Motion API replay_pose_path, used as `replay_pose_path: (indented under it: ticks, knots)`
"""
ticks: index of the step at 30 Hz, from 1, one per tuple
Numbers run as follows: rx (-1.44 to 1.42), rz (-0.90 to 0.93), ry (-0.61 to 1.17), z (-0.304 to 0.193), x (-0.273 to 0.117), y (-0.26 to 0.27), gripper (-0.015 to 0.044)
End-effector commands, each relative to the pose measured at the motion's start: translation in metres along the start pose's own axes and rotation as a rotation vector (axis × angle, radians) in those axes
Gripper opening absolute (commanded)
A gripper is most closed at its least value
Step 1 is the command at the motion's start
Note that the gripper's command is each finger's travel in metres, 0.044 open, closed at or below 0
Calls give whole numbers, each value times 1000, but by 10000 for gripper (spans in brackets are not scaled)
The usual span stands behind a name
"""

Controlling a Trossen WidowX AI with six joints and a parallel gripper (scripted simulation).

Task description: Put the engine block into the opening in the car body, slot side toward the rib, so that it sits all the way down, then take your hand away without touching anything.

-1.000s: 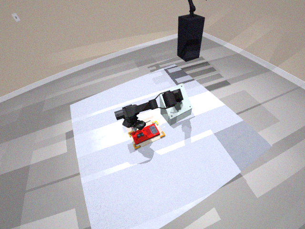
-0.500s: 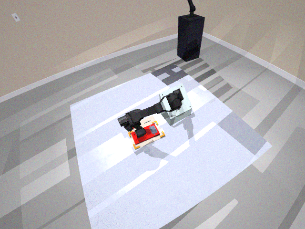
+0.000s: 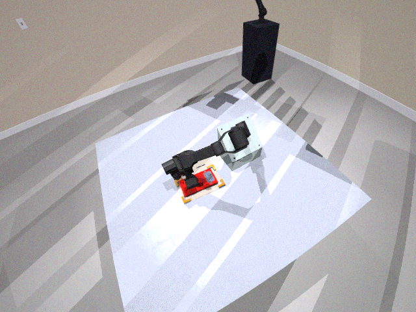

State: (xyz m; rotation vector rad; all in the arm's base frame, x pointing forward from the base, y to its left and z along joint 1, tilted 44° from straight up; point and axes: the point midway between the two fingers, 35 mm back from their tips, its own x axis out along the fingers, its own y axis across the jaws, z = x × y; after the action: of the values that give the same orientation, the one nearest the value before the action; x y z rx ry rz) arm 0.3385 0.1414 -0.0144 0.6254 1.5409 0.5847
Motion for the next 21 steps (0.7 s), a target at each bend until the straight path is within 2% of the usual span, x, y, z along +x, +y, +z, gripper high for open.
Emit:
replay_pose_path:
  ticks: [1,21]
  knots:
    - [-7,3,0,0,0,1,158]
    - [-18,3,0,1,0,0,158]
